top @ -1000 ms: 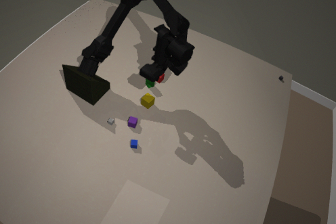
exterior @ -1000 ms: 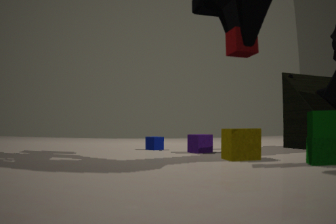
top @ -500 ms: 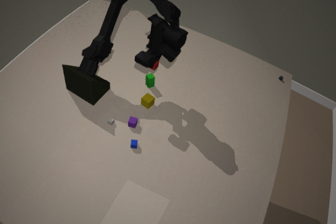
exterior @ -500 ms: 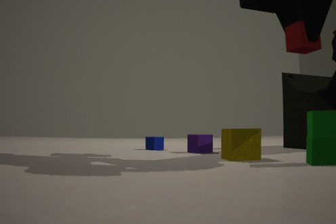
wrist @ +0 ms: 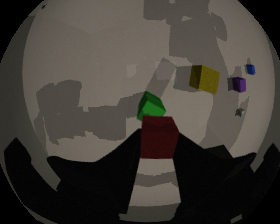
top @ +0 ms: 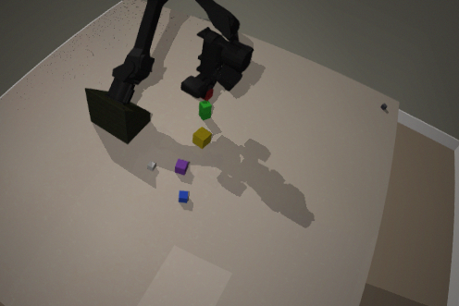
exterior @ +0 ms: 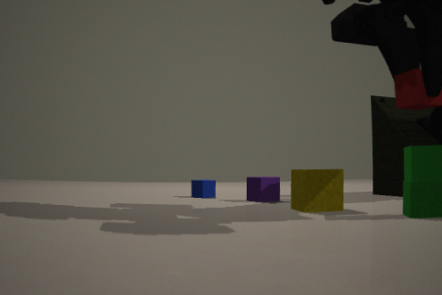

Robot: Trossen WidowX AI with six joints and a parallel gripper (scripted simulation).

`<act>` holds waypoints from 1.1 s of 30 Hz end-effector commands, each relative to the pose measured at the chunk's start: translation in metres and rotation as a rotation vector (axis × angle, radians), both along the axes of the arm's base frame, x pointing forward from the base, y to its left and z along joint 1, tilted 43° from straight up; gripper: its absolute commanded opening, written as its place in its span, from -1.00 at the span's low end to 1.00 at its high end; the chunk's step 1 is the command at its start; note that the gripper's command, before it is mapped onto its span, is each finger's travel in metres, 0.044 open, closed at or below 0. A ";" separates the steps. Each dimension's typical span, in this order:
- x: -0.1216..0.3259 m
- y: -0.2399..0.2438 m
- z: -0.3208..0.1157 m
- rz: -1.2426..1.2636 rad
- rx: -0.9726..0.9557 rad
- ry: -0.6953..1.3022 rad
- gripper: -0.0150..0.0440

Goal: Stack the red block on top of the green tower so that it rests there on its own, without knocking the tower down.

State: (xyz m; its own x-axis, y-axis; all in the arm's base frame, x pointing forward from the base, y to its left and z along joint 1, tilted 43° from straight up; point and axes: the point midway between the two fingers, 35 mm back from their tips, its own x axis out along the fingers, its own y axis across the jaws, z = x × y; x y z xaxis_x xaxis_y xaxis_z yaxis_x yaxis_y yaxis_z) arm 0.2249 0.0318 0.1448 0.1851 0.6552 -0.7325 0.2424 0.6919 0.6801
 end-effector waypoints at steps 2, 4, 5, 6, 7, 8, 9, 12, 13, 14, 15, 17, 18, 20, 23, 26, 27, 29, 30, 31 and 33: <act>0.002 0.003 -0.002 -0.006 0.002 -0.009 -0.49; 0.003 0.006 -0.005 -0.006 0.001 -0.009 -0.49; 0.004 0.008 -0.007 -0.006 0.001 -0.009 -0.49; 0.004 0.010 -0.009 -0.006 0.001 -0.009 -0.49; 0.005 0.013 -0.012 -0.006 0.001 -0.009 -0.49; 0.006 0.015 -0.015 -0.006 0.002 -0.010 -0.49; 0.007 0.018 -0.018 -0.006 0.002 -0.010 -0.49; 0.007 0.022 -0.022 -0.006 0.003 -0.010 -0.49; 0.007 0.022 -0.022 -0.006 0.003 -0.010 -0.49; 0.007 0.022 -0.022 -0.006 0.003 -0.010 -0.49; 0.007 0.022 -0.022 -0.006 0.003 -0.010 -0.49; 0.007 0.022 -0.022 -0.006 0.003 -0.010 -0.49; 0.007 0.022 -0.022 -0.006 0.003 -0.010 -0.49; 0.007 0.022 -0.022 -0.006 0.003 -0.010 -0.49; 0.007 0.022 -0.022 -0.006 0.003 -0.010 -0.49; 0.007 0.022 -0.022 -0.006 0.003 -0.010 -0.49; 0.007 0.022 -0.022 -0.006 0.003 -0.010 -0.49; 0.007 0.022 -0.021 -0.006 0.003 -0.010 -0.49; 0.007 0.021 -0.020 -0.006 0.003 -0.010 -0.49; 0.007 0.022 -0.022 -0.004 -0.001 -0.009 -0.40; 0.007 0.022 -0.022 -0.004 -0.001 -0.009 -0.22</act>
